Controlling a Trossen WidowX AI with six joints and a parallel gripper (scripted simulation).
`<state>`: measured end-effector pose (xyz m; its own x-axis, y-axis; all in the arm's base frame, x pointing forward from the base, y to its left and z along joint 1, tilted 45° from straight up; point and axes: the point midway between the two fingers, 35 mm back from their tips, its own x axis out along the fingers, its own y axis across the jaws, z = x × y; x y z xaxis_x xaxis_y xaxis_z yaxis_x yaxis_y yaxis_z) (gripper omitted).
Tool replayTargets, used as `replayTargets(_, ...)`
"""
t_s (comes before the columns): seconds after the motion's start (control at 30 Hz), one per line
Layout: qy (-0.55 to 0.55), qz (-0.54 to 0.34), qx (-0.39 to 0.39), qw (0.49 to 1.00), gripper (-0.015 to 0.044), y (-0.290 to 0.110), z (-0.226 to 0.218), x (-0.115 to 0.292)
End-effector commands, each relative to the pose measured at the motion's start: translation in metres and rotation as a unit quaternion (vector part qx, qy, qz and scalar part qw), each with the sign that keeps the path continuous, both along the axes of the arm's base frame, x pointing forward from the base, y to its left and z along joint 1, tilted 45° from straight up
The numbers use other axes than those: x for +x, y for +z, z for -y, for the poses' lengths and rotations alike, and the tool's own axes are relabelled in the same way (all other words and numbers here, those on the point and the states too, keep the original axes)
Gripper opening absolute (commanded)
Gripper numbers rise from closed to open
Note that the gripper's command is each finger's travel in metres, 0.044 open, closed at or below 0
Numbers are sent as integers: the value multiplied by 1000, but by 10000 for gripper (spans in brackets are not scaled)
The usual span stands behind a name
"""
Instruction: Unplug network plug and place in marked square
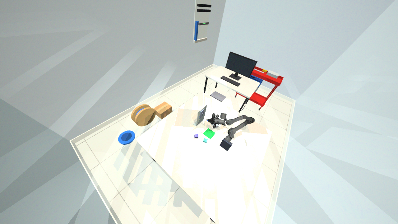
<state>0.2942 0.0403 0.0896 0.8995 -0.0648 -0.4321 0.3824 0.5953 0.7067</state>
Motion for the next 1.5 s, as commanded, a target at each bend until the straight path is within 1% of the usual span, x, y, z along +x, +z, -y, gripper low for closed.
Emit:
replayTargets(0.0,-38,-33,3,999,0,-17,6,-5)
replayTargets(0.47,-173,-120,-25,977,0,-68,30,-36)
replayTargets(0.9,-279,-141,-94,945,0,-89,56,-68)
replayTargets(1.0,-289,-139,-104,942,0,-90,58,-71)
replayTargets(1.47,-289,-141,-103,941,0,-98,63,-70)
